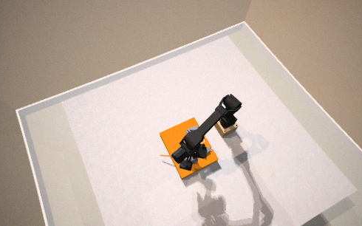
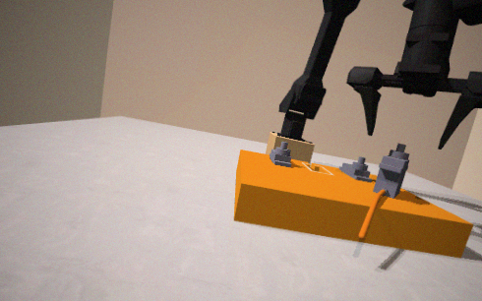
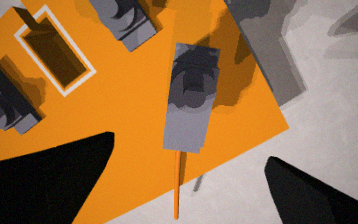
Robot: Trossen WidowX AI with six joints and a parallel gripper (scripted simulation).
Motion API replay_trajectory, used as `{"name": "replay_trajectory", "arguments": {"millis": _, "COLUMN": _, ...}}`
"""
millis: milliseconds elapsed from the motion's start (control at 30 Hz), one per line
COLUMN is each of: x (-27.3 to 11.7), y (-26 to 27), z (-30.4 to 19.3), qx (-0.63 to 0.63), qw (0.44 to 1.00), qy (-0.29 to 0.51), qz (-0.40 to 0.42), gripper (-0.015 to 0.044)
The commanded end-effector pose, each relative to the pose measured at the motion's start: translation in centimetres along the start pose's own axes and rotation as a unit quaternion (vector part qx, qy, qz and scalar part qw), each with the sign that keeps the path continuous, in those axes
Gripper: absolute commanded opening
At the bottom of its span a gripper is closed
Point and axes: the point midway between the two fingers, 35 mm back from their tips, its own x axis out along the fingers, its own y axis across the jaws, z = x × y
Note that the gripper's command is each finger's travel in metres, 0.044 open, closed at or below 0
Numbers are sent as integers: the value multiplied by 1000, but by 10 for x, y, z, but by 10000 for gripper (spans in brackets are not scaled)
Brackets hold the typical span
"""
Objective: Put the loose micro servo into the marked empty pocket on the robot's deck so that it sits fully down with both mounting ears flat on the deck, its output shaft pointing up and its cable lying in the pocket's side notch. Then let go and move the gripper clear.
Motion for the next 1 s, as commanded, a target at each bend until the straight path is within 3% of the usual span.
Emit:
{"name": "replay_trajectory", "arguments": {"millis": 0, "x": 15, "y": 3, "z": 2, "qx": -4, "qw": 1000, "qy": -6, "qz": 5, "gripper": 440}}
{"name": "replay_trajectory", "arguments": {"millis": 633, "x": 35, "y": 3, "z": 2, "qx": -4, "qw": 1000, "qy": -6, "qz": 6, "gripper": 440}}
{"name": "replay_trajectory", "arguments": {"millis": 967, "x": 35, "y": 3, "z": 2, "qx": -4, "qw": 1000, "qy": -6, "qz": 6, "gripper": 178}}
